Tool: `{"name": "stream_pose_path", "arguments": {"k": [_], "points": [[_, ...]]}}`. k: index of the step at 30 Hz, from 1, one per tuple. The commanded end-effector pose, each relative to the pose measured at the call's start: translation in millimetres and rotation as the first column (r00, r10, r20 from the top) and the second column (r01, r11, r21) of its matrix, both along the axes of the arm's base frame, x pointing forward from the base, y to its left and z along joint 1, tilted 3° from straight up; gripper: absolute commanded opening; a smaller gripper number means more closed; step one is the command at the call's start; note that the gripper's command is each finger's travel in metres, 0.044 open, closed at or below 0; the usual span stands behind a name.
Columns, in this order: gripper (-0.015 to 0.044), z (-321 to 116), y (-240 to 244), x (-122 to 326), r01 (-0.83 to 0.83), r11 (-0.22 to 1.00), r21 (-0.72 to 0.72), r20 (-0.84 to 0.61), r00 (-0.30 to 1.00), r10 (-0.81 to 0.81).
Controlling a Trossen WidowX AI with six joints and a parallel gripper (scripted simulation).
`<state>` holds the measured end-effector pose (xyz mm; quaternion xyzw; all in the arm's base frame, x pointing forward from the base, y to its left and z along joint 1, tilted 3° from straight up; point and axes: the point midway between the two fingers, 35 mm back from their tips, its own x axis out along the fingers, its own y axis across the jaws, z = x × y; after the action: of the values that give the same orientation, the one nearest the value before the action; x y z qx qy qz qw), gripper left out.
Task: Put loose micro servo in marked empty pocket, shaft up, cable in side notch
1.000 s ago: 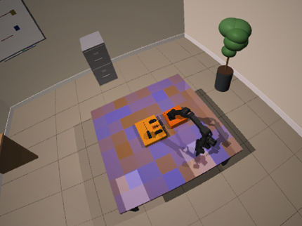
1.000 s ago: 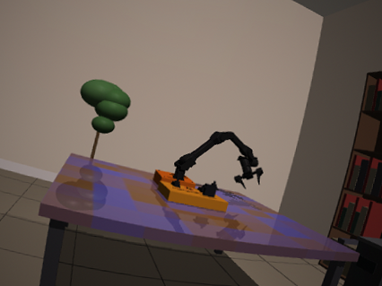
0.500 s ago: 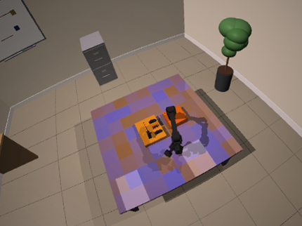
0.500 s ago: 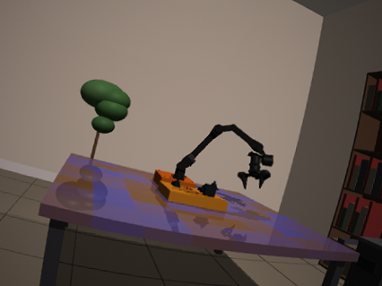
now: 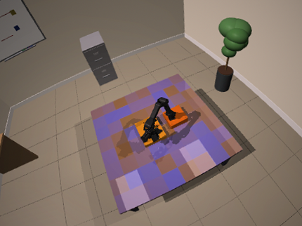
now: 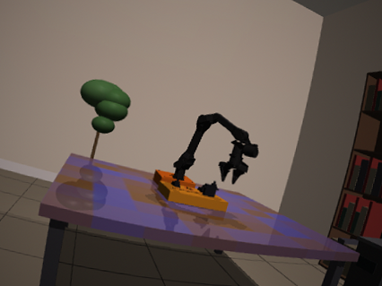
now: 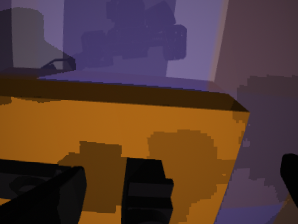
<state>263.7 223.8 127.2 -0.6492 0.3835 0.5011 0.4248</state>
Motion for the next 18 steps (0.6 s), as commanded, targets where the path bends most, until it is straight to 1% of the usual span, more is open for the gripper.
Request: {"name": "stream_pose_path", "arguments": {"k": [1, 4, 6, 10, 18], "points": [[0.044, 2, -43, 8, 0.077, 0.997, 0.032, -0.063, 0.995, -0.075], [0.044, 5, -81, 14, 0.154, 0.986, 0.07, -0.108, 0.983, -0.146], [0.044, 6, -97, 15, 0.187, 0.978, 0.087, -0.125, 0.976, -0.176], [0.044, 5, -99, 15, 0.192, 0.977, 0.09, -0.127, 0.975, -0.18], [0.044, -20, -99, 17, 0.192, 0.977, 0.089, -0.127, 0.975, -0.18]]}}
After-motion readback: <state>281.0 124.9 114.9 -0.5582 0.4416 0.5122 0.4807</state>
